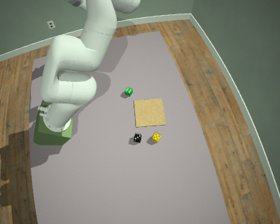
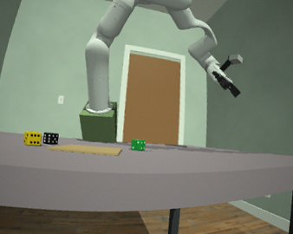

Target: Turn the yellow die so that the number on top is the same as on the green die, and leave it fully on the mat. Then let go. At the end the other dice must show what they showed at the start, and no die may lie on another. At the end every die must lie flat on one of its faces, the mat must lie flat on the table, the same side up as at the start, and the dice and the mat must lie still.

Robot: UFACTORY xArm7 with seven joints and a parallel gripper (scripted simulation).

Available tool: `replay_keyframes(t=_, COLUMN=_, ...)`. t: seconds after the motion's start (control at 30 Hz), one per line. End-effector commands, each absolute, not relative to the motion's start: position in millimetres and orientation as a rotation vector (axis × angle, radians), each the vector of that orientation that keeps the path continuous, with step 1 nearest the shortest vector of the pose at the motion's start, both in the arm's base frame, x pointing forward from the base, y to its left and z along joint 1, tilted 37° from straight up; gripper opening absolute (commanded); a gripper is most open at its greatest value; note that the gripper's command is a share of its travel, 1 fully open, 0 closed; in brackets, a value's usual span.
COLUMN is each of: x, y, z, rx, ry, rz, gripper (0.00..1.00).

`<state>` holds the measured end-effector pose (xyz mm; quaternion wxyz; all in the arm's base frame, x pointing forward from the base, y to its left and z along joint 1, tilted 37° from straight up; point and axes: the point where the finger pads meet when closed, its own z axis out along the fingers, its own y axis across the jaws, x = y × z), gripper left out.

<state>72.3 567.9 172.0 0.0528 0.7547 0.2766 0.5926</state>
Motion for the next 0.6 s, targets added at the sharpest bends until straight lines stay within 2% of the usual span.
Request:
replay_keyframes(t=0.0, x=101, y=561, z=204, rx=2.284, ry=0.799, rz=1.800, gripper=1.00)
replay_keyframes(t=0.1, x=145, y=544, z=242, rx=2.267, ry=0.722, rz=1.784, gripper=1.00)
replay_keyframes(t=0.17, x=147, y=543, z=244, rx=2.267, ry=0.722, rz=1.784, gripper=1.00)
replay_keyframes(t=0.3, x=194, y=515, z=284, rx=2.253, ry=0.633, rz=1.750, gripper=1.00)
replay_keyframes(t=0.4, x=199, y=513, z=287, rx=2.253, ry=0.633, rz=1.750, gripper=1.00)
replay_keyframes(t=0.43, x=226, y=492, z=309, rx=2.250, ry=0.585, rz=1.726, gripper=1.00)
replay_keyframes(t=0.57, x=226, y=492, z=309, rx=2.250, ry=0.585, rz=1.726, gripper=1.00)
